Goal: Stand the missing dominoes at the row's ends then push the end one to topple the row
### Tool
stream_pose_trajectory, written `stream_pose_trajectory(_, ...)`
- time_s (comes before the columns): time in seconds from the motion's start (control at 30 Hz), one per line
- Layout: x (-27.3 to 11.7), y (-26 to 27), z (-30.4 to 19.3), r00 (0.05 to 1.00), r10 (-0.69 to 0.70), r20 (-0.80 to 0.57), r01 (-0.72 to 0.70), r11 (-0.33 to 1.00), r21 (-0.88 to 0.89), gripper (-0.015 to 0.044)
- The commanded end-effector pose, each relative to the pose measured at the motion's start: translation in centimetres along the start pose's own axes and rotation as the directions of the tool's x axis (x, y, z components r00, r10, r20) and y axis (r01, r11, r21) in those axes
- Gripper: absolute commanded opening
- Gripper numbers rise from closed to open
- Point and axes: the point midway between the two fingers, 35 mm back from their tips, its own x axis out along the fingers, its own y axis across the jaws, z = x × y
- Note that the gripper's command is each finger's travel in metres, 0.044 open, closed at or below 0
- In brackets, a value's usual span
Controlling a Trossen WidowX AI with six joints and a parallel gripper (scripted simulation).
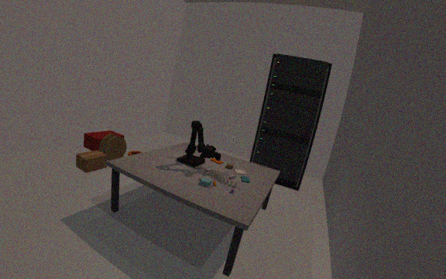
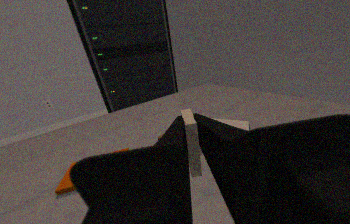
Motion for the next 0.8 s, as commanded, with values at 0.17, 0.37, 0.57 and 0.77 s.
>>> stream_pose_trajectory(0.17, 0.1, -0.4, -1.8, 1.0, 0.002, 0.001, -0.002, 1.0, 0.006, 0.0021)
stream_pose_trajectory(0.37, 0.3, -0.7, -3.3, 1.0, 0.002, 0.001, -0.002, 1.0, 0.006, 0.0021)
stream_pose_trajectory(0.57, 0.3, -0.8, -4.7, 1.0, 0.001, 0.0, -0.001, 1.0, 0.006, 0.0021)
stream_pose_trajectory(0.77, 0.4, -0.8, -6.1, 1.0, 0.001, 0.0, -0.001, 1.0, 0.007, 0.0021)
